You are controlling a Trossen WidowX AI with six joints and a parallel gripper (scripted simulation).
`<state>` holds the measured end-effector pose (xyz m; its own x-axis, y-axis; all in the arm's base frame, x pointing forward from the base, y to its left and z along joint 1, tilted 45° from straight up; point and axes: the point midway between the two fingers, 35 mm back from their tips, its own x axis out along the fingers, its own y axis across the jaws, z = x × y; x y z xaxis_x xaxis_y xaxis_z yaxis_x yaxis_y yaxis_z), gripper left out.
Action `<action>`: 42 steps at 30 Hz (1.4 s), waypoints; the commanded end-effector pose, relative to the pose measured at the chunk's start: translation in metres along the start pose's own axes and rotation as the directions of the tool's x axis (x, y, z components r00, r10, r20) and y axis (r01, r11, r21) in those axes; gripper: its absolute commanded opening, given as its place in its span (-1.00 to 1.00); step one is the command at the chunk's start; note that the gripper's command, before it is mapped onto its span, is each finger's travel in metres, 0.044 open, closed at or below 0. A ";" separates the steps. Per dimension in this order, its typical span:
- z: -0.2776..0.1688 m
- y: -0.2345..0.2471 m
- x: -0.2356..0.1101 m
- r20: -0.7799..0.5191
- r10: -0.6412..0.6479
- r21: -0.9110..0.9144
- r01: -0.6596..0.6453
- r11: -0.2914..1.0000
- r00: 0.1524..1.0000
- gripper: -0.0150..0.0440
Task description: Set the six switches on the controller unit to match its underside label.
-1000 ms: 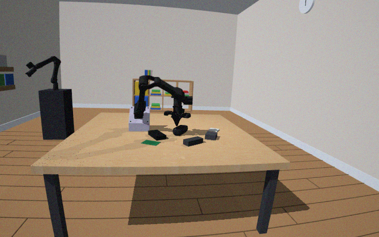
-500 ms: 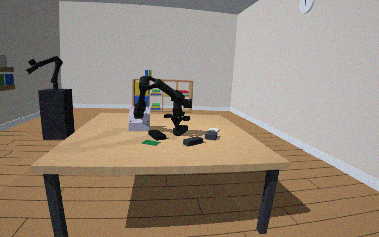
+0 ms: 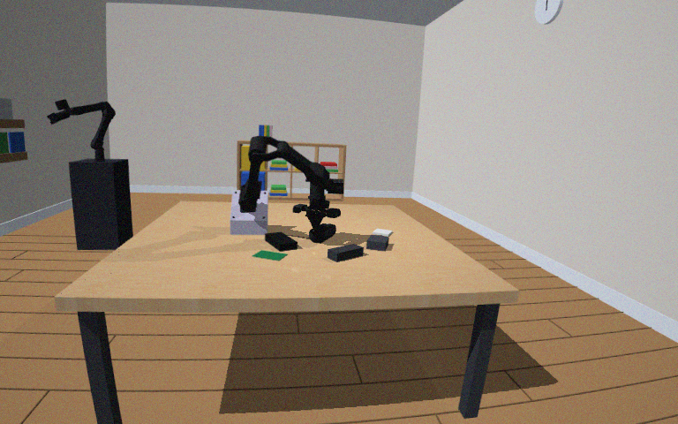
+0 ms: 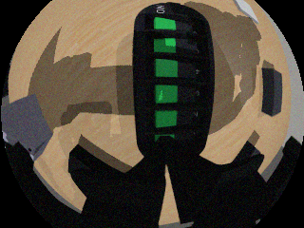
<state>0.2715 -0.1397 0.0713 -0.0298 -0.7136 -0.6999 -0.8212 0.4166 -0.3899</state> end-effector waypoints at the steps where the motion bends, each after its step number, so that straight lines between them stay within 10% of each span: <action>1: 0.001 0.001 0.001 0.001 0.005 -0.009 -0.005 1.000 1.000 -0.49; 42: 0.061 0.001 -0.029 0.005 0.006 -0.008 -0.006 1.000 1.000 -0.49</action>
<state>0.3081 -0.0801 0.0608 -0.0221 -0.7078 -0.7061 -0.8182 0.4186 -0.3940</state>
